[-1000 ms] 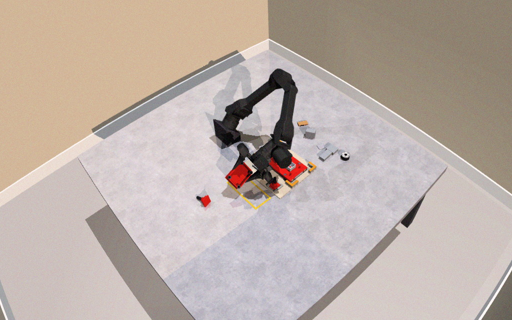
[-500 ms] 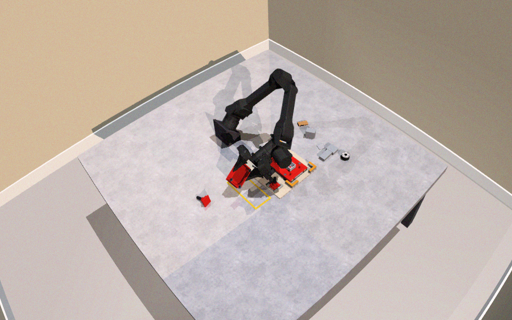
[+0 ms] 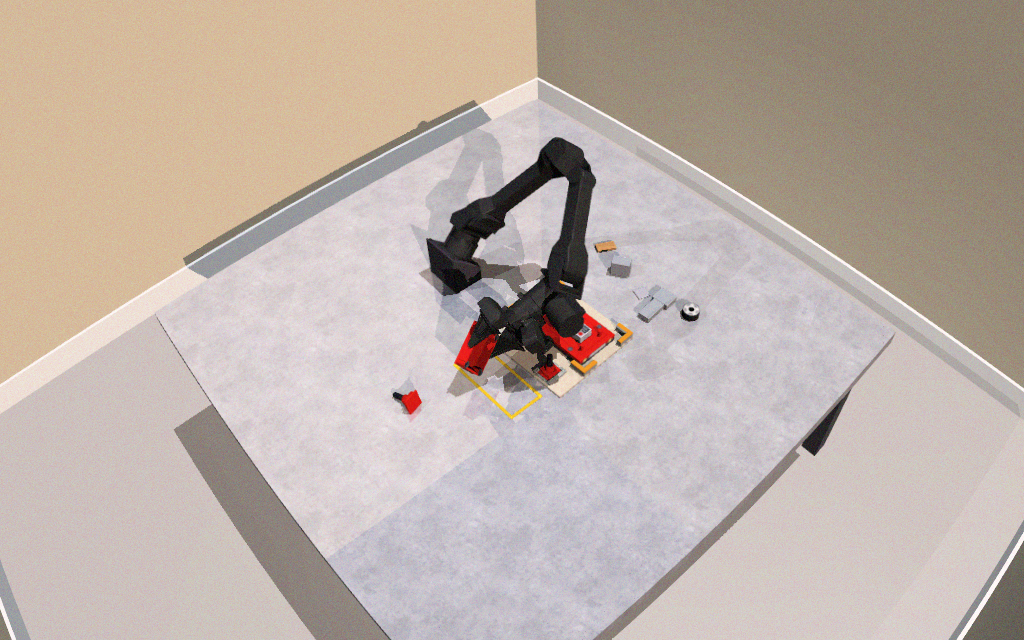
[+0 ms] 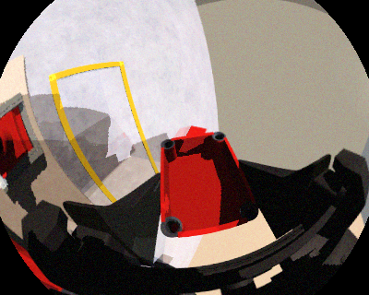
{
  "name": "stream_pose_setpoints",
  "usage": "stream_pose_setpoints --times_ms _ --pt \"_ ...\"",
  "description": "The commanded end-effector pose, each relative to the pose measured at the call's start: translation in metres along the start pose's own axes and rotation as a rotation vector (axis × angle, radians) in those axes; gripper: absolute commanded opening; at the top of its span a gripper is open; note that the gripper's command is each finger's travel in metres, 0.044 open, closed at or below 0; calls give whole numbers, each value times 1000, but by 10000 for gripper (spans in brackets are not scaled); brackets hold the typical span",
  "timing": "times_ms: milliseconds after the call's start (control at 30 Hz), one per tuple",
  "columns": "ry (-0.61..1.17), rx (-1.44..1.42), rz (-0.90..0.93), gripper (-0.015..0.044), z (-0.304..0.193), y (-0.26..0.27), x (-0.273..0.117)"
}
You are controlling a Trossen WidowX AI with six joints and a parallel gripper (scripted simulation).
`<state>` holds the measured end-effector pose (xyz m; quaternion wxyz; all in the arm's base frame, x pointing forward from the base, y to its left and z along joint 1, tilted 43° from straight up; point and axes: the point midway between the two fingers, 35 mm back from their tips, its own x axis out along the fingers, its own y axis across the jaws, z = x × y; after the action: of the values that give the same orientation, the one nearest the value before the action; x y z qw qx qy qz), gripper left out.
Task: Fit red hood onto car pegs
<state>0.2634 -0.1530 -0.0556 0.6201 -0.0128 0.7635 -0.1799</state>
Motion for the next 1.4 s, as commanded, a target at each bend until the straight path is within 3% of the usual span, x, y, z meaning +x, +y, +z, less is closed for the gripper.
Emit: stream_pose_setpoints --times_ms 0,1133,1333,1367 --pt "-1 -97 -6 0 0 0 0" --pt "1 -1228 -2 0 4 45 8" --pt "6 -1129 -14 0 4 31 7" --pt "7 -1116 -22 26 4 23 6"
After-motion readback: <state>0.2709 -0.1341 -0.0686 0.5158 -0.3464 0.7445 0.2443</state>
